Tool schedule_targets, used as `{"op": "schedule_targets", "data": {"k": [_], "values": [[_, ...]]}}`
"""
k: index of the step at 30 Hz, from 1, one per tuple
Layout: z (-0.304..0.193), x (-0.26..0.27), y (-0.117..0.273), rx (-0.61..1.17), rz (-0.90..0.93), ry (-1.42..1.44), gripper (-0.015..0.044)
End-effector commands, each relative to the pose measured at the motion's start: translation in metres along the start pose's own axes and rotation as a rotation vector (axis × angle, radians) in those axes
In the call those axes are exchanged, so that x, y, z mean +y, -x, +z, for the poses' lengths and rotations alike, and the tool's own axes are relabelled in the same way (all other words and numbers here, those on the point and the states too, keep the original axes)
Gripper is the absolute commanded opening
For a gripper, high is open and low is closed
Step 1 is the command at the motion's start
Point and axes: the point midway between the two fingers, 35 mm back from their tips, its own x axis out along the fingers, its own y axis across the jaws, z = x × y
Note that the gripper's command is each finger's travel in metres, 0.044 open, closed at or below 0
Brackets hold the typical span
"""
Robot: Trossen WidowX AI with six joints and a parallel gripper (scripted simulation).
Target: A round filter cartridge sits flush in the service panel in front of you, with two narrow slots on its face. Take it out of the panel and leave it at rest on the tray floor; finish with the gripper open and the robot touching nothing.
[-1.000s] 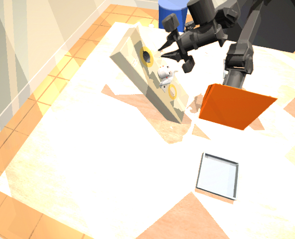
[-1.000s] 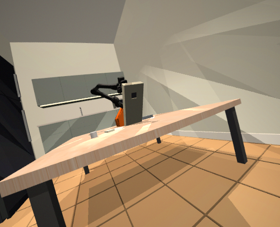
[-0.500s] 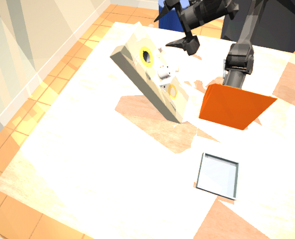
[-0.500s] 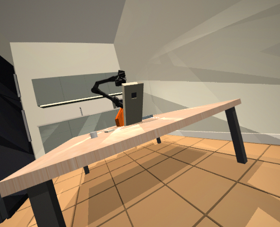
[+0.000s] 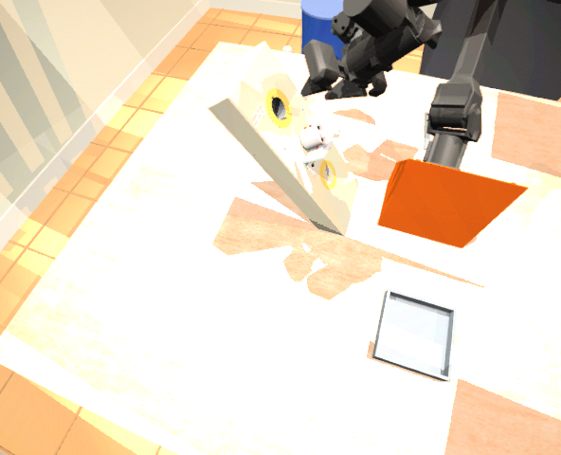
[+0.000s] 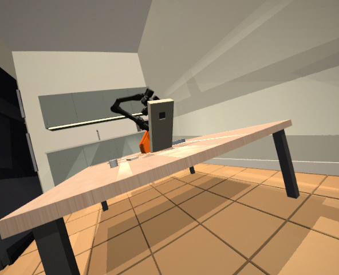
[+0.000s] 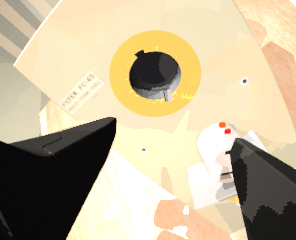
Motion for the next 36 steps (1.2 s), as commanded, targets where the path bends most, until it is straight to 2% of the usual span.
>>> {"op": "schedule_targets", "data": {"k": [1, 14, 36], "values": [[-0.038, -0.049, -0.023, 0.214, -0.110, 0.823, 0.0305], [-0.038, -0.049, -0.024, 0.214, -0.110, 0.823, 0.0305], [-0.043, -0.054, -0.059, 0.216, -0.107, 0.822, 0.0305]]}}
